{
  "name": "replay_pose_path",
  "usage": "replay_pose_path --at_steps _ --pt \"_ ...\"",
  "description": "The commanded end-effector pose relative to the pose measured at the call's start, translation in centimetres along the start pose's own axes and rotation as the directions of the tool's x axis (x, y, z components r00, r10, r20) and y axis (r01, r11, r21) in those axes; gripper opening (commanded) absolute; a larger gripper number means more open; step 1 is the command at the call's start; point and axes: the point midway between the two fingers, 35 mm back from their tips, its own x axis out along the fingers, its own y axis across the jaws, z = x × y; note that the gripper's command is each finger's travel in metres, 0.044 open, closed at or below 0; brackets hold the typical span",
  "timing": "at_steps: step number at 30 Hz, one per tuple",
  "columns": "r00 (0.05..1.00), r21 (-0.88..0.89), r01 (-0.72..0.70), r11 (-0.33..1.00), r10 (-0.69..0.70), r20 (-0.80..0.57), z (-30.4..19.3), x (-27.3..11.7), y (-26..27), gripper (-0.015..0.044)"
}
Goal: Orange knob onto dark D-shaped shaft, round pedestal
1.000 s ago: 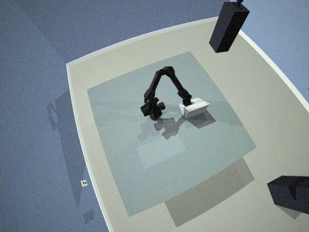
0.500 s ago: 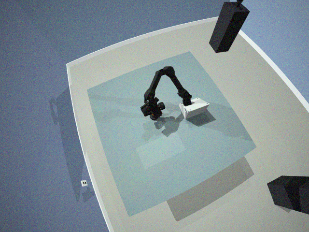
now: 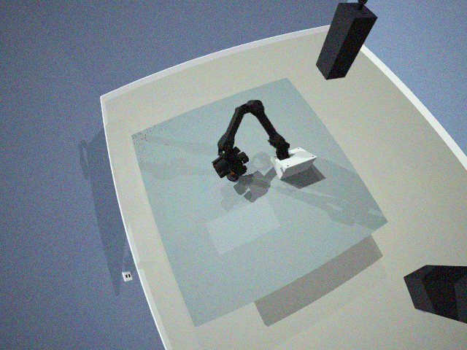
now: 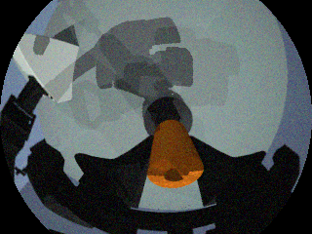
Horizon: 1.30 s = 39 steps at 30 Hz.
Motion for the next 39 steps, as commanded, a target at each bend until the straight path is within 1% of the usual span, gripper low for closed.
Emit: replay_pose_path --at_steps 1,20,23,27,39 --pt "1.0 -0.009 0.001 1.0 -0.001 -0.003 -0.05 0.12 -0.04 0.0" --pt "1.0 -0.009 0.001 1.0 -0.001 -0.002 -0.09 -0.29 -0.03 0.0" --pt "1.0 -0.062 0.001 0.998 -0.001 -0.002 -0.09 -0.3 -0.05 0.0" --pt "1.0 -0.206 0.0 0.978 -0.001 -0.003 -0.06 -0.18 -0.1 0.0" --pt "1.0 -0.217 0.0 0.976 -0.001 -0.003 -0.06 0.11 -0.03 0.0"
